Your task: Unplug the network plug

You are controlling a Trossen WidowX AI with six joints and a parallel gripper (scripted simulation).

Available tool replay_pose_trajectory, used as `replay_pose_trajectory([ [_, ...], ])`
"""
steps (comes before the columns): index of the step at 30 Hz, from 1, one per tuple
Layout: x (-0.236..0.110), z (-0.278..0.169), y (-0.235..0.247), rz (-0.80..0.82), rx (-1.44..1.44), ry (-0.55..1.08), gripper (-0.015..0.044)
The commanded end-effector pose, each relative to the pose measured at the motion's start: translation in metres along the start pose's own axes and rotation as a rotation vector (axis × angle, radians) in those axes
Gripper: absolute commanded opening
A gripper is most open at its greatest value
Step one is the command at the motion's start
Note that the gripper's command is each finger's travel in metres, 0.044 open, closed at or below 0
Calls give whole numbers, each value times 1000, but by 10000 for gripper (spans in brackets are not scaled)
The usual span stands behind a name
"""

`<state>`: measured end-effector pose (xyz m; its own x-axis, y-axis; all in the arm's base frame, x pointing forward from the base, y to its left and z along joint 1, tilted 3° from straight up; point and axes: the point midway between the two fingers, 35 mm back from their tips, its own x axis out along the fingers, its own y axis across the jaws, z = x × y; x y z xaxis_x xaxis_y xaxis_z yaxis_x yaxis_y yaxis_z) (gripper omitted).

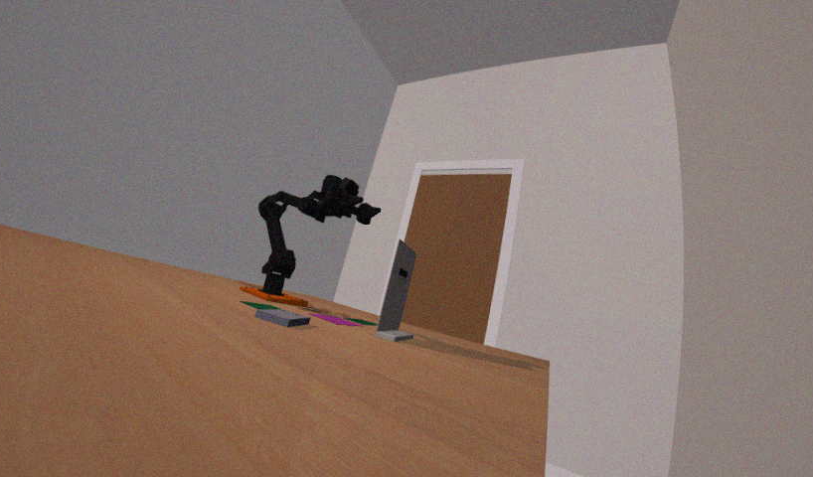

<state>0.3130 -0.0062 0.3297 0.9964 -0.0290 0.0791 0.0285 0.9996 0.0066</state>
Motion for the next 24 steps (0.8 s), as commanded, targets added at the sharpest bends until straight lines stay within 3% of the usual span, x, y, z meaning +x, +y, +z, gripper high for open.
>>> replay_pose_trajectory([
  [1, 0, -1, 0, 2, 6, 0, 374],
  [9, 2, -31, 9, 79, 261, 26, 164],
  [24, -9, -93, 26, 214, 786, 143, 156],
])
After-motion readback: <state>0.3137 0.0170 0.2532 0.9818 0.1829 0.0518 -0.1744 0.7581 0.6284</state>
